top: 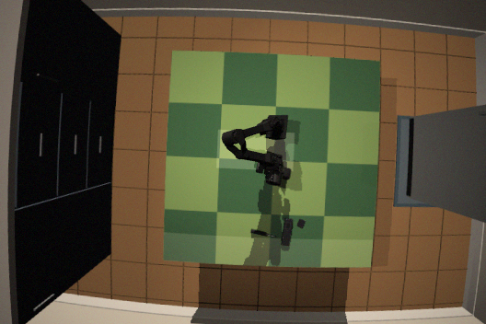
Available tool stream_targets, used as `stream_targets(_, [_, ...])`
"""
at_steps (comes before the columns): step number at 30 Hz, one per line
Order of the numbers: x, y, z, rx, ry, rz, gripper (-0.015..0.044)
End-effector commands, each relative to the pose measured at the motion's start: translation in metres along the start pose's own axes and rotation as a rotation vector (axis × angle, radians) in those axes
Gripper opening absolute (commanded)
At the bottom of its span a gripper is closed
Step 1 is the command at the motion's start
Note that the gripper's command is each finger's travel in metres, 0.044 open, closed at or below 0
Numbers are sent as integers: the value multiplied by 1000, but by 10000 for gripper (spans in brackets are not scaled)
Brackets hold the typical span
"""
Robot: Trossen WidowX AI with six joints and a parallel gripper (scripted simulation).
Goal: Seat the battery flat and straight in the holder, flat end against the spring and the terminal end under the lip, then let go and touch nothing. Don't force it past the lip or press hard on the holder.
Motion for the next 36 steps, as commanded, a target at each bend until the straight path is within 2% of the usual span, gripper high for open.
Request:
stream_targets(1, [1,-2,-6,-9,-16,2,76])
stream_targets(17, [0,-9,-18,-15,-93,15,76])
stream_targets(36, [-3,-11,-32,-17,-97,15,76])
Point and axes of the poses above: the point midway between the two fingers, 35 mm back from their tips, its own x axis out along the fingers, its own y axis across the jaws, z = x × y, the point moved 10 cm from there along -x, back along the fingers, and after that the axes turned 8 degrees about x, right-handed, at the moved point
